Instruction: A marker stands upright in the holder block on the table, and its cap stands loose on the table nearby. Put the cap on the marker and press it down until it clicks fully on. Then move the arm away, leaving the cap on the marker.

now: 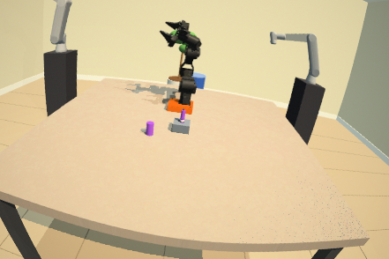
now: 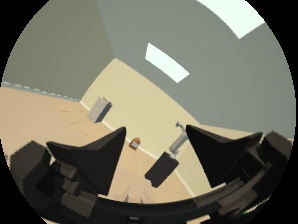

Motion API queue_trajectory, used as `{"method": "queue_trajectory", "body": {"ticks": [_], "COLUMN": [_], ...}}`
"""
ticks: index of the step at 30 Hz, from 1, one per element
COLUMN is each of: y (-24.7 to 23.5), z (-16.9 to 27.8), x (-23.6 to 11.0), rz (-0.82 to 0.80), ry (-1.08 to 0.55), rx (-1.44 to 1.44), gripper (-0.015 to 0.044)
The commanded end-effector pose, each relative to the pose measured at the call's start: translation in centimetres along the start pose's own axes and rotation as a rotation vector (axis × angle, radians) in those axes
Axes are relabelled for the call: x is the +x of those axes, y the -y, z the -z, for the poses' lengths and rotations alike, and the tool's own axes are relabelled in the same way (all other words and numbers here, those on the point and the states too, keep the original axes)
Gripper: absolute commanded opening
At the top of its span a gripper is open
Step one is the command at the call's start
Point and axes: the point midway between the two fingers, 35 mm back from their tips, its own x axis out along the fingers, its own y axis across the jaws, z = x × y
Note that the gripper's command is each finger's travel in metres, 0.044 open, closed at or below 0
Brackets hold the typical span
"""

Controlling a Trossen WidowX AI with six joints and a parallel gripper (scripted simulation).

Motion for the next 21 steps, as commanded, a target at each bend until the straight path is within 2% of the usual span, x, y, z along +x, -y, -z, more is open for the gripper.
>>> {"method": "queue_trajectory", "body": {"ticks": [1, 6, 10, 13, 21], "y": [0.0, -1.6, -5.2, -7.1, -16.5], "z": [-0.3, -7.1, -12.8, -14.6, -19.6], "x": [0.0, 1.0, 1.8, 2.2, 2.8], "rz": [0.002, -0.001, -0.080, -0.128, -0.437], "ry": [0.005, 0.143, 0.263, 0.300, 0.375], "rx": [-0.003, -0.082, -0.140, -0.138, -0.176], "gripper": [0.0374, 0.0253, 0.0253, 0.0253, 0.0253]}}
